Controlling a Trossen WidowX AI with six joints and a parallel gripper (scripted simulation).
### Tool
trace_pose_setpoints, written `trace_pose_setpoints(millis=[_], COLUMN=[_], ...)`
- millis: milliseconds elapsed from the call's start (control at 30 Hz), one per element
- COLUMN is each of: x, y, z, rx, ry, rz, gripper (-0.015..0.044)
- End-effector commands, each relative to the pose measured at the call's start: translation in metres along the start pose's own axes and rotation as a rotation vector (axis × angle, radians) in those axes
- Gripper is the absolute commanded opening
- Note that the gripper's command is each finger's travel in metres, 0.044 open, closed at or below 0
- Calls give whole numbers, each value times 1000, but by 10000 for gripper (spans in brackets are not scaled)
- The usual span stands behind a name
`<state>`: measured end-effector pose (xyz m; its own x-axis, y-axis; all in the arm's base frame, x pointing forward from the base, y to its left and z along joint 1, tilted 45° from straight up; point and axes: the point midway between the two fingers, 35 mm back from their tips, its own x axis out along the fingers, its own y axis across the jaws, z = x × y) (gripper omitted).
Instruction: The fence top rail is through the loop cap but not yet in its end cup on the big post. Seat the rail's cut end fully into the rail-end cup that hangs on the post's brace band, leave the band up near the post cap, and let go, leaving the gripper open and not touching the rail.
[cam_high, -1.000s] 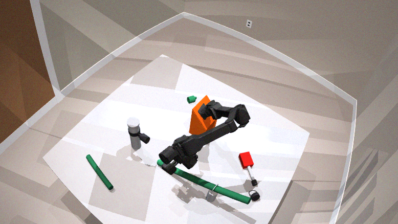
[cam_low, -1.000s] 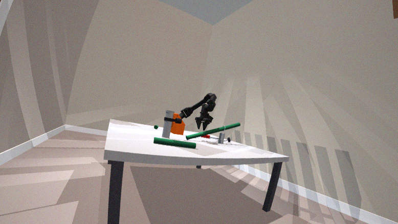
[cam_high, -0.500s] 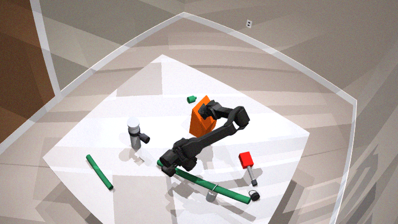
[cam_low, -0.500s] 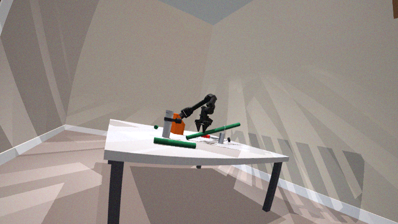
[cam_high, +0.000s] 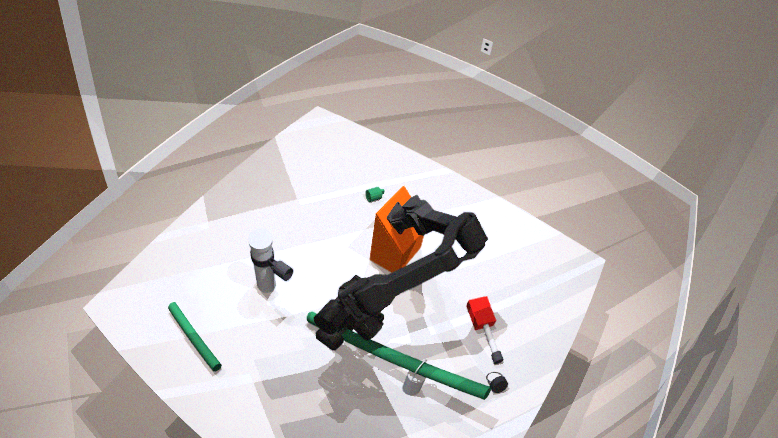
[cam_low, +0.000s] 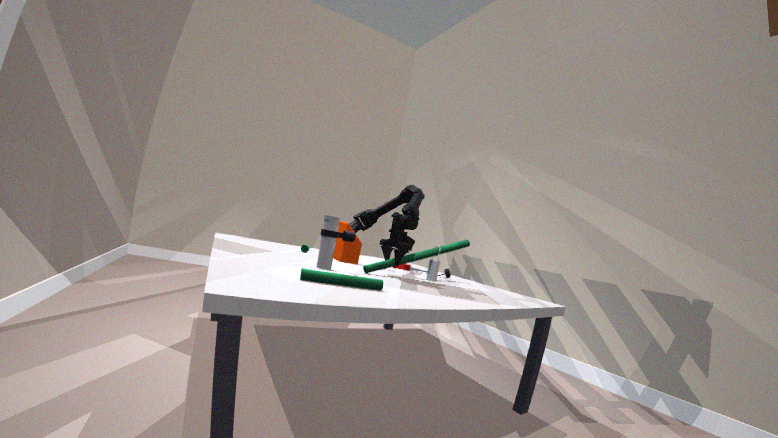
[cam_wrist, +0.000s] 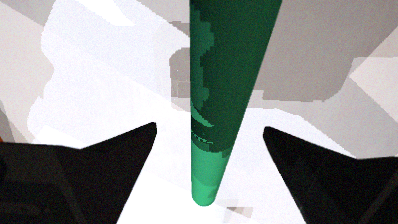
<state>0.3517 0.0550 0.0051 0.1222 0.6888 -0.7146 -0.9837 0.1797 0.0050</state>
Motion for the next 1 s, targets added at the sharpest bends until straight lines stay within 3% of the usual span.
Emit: trace_pose_setpoints(millis=[0, 233, 533, 867, 967], x=[8, 17, 17, 17, 14], y=[4, 5, 5, 5, 4], z=[0, 0, 0, 0, 0], rx=[8, 8, 8, 8, 8], ry=[-3, -5, -5, -5, -5], rz=[10, 10, 10, 10, 10], gripper=[440, 440, 204, 137, 58])
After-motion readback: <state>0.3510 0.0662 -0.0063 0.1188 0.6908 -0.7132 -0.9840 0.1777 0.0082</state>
